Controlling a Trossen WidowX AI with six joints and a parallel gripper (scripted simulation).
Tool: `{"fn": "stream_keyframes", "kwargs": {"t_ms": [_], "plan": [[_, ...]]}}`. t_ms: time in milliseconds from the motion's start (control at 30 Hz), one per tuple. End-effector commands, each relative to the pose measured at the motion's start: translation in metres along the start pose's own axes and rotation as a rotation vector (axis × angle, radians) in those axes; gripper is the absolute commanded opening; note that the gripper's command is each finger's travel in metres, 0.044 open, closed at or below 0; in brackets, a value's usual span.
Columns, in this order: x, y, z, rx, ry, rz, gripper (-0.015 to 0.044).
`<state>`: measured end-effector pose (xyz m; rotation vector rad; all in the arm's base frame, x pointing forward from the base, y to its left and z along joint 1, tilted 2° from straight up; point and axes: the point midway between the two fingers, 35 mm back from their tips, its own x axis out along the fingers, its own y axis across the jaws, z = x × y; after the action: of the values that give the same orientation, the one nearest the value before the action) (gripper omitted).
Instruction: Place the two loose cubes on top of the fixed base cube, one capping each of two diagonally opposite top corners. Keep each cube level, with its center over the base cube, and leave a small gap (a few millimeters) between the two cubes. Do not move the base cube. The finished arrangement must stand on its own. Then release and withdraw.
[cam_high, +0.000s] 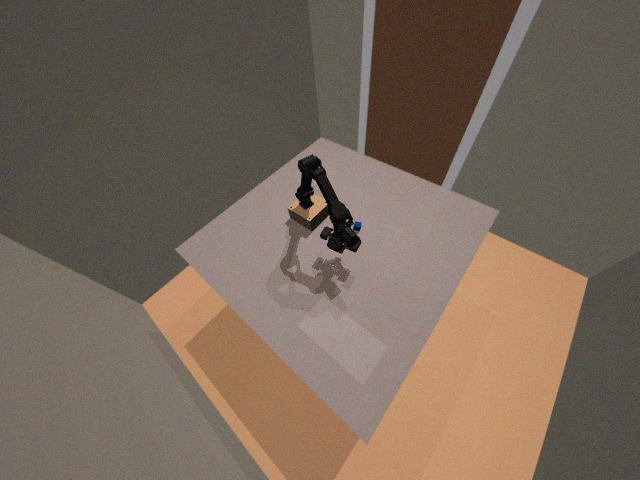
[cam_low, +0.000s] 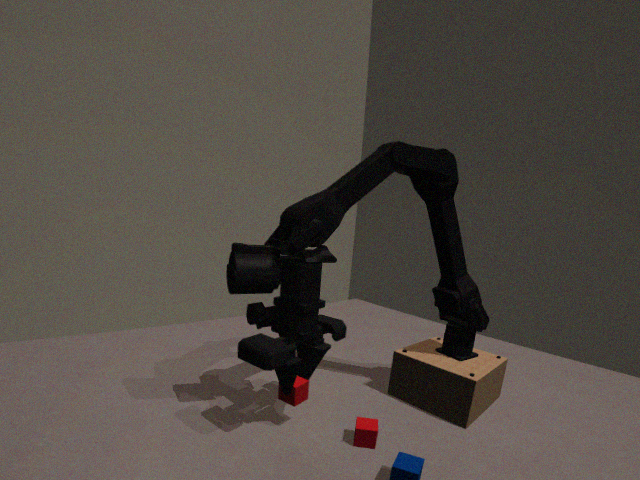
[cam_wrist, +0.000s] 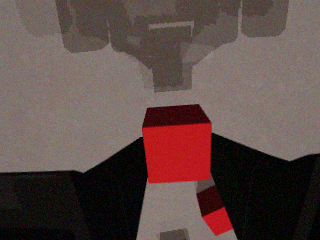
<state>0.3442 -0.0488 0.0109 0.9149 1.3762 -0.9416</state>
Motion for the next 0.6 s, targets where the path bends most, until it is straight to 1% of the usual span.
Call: {"fn": "stream_keyframes", "kwargs": {"t_ms": [0, 433, 567], "plan": [[-0.014, 0.001, 0.001, 0.004, -0.010, 0.009, 0.0105], [-0.056, -0.003, -0.001, 0.004, -0.009, 0.009, 0.0105], [-0.057, -0.003, -0.003, -0.020, -0.009, 0.009, 0.0105]]}}
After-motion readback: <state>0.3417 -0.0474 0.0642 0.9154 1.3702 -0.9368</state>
